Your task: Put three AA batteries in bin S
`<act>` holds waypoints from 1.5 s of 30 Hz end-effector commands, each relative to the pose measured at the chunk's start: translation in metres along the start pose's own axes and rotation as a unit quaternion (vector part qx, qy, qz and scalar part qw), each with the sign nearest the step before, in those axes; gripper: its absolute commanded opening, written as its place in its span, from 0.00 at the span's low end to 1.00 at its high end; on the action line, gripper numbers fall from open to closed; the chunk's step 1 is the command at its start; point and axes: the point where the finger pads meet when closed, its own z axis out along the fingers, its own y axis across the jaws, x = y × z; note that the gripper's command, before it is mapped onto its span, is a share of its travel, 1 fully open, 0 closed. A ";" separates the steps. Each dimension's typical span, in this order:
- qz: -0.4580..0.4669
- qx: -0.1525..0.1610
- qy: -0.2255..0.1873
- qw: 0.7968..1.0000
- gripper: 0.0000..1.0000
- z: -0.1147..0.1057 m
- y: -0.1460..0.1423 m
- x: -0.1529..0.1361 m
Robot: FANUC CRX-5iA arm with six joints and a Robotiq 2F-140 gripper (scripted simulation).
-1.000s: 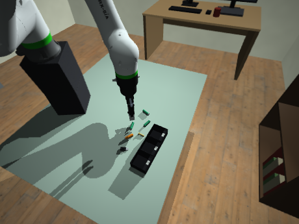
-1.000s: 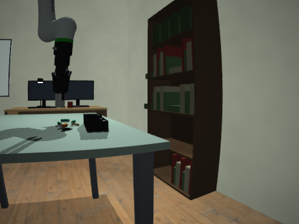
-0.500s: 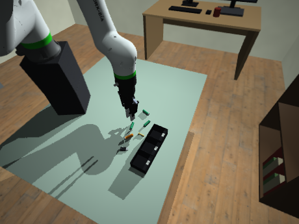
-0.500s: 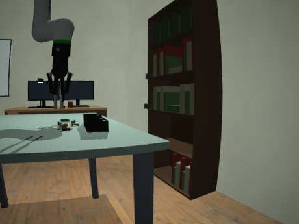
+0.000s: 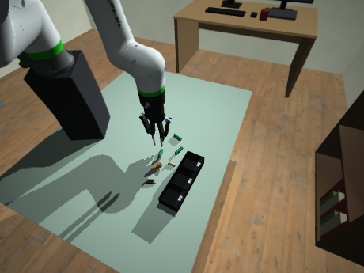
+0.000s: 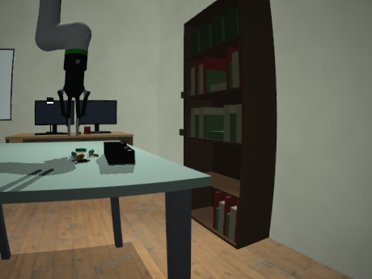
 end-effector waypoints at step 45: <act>-0.004 -0.004 0.000 1.000 0.17 0.060 0.001 0.000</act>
